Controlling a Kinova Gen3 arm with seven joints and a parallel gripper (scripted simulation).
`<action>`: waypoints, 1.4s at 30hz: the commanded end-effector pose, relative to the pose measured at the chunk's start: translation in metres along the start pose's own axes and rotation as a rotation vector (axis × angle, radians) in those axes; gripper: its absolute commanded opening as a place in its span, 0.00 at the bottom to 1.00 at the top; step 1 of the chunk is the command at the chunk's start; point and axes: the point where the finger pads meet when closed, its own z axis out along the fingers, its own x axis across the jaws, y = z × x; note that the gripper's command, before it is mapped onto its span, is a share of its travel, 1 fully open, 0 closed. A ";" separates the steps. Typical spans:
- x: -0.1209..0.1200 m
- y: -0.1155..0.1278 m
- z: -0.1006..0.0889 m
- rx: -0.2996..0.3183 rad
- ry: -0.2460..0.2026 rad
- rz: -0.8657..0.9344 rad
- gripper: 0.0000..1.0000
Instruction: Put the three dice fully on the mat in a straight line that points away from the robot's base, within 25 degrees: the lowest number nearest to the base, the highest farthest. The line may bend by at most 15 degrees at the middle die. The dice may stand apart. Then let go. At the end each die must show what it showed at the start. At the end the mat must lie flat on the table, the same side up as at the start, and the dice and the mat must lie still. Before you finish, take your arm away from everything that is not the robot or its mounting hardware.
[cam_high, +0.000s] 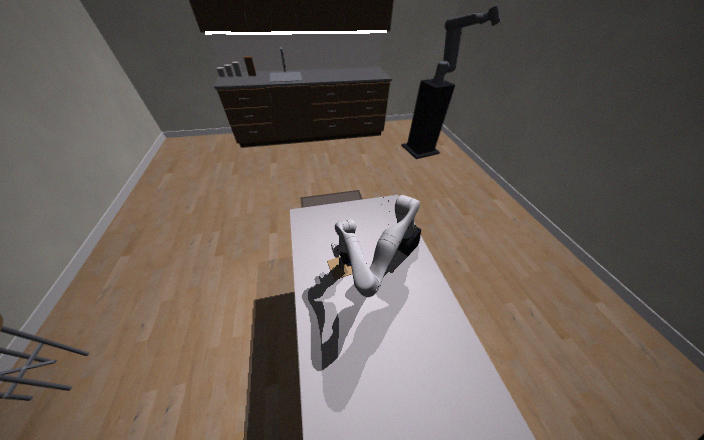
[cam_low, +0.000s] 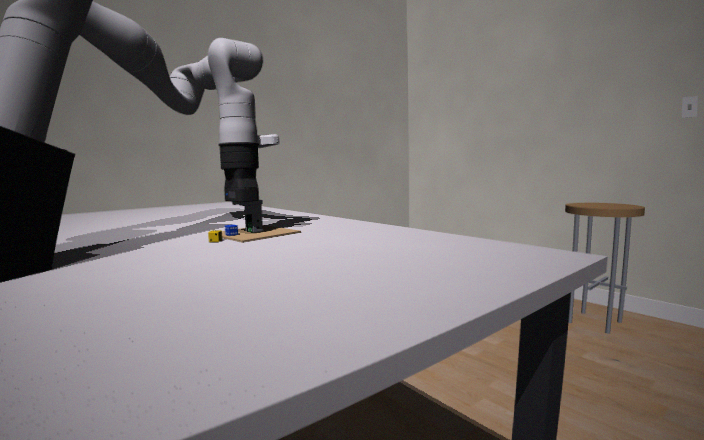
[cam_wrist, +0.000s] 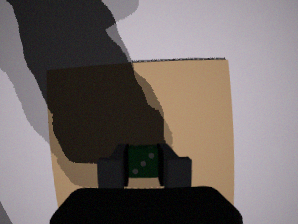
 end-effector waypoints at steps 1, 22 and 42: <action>0.000 0.000 0.000 0.001 0.000 0.000 0.40; 0.000 0.000 0.000 0.001 0.000 0.000 0.40; 0.000 0.000 0.000 0.001 0.000 0.000 0.70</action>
